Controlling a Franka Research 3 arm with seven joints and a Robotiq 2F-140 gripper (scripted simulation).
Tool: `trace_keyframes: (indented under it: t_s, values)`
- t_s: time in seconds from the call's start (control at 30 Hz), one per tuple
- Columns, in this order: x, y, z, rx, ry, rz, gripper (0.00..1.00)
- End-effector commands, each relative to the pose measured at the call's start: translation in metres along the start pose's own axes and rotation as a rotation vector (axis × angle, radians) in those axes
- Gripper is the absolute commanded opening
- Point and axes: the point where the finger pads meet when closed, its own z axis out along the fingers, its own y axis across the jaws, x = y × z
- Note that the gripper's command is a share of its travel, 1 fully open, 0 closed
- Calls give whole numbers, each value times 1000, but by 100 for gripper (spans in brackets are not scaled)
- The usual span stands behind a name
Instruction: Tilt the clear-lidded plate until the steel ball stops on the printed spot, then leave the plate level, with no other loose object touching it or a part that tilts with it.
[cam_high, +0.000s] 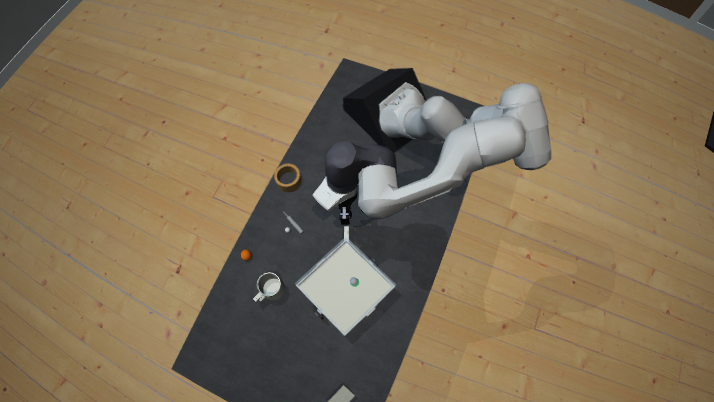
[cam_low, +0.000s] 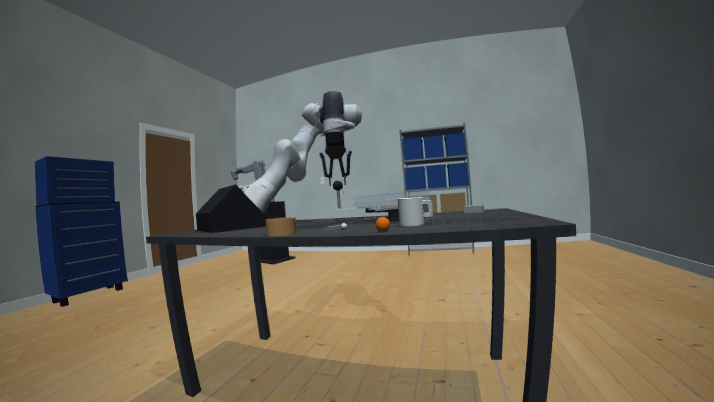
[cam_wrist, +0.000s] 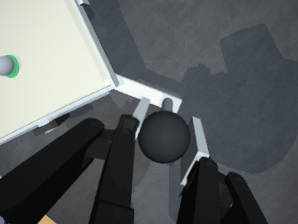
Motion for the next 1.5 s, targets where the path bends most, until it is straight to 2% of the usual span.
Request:
trace_keyframes:
  t_s: [0.0,1.47]
  values:
    - [1,-1,0,2,-3,-5,0]
    - [5,-3,-4,2,-3,-5,0]
